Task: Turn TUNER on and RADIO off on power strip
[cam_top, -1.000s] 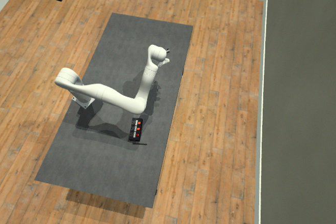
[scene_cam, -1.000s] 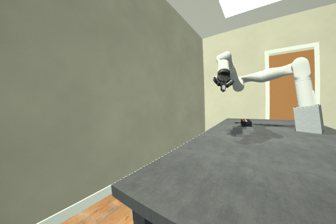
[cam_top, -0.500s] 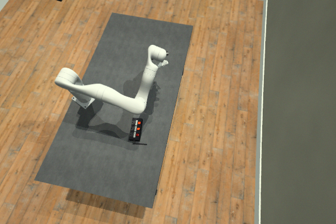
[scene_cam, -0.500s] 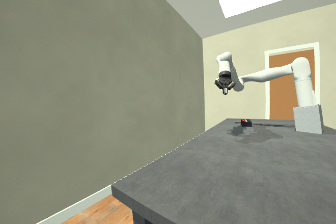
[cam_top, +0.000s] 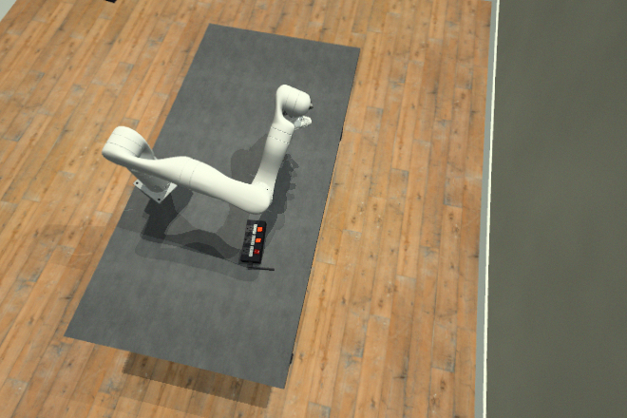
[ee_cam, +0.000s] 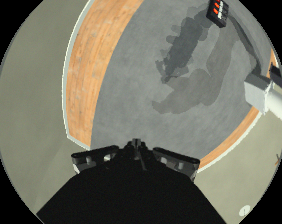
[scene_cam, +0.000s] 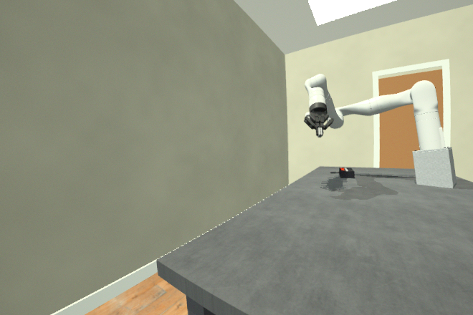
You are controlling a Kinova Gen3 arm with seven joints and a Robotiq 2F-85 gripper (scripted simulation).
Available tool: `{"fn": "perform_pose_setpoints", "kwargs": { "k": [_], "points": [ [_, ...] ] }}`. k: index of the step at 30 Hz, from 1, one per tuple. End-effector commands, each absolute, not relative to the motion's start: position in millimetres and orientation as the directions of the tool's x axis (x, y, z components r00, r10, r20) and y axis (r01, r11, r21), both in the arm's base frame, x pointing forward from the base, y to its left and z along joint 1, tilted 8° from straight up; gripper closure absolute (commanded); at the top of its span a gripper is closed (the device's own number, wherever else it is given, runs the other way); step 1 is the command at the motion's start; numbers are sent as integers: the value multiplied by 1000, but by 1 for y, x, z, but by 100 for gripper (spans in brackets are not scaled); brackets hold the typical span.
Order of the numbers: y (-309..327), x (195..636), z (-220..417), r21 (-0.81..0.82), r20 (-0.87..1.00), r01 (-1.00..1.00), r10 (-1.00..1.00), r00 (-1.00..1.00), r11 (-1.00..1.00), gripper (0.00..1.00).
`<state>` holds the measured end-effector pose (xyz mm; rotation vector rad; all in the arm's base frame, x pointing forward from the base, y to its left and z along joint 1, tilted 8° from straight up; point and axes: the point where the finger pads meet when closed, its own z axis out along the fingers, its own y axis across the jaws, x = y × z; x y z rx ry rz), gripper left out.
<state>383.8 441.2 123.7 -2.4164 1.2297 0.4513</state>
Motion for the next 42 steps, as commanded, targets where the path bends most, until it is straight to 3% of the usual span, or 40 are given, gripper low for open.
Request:
{"fn": "perform_pose_setpoints", "kwargs": {
  "k": [1,42],
  "points": [
    [437,383,124,-187,-443,-823,-702,558,-536,100],
    [387,383,91,-38,-345,-900,-840,420,-434,100]
  ]
}}
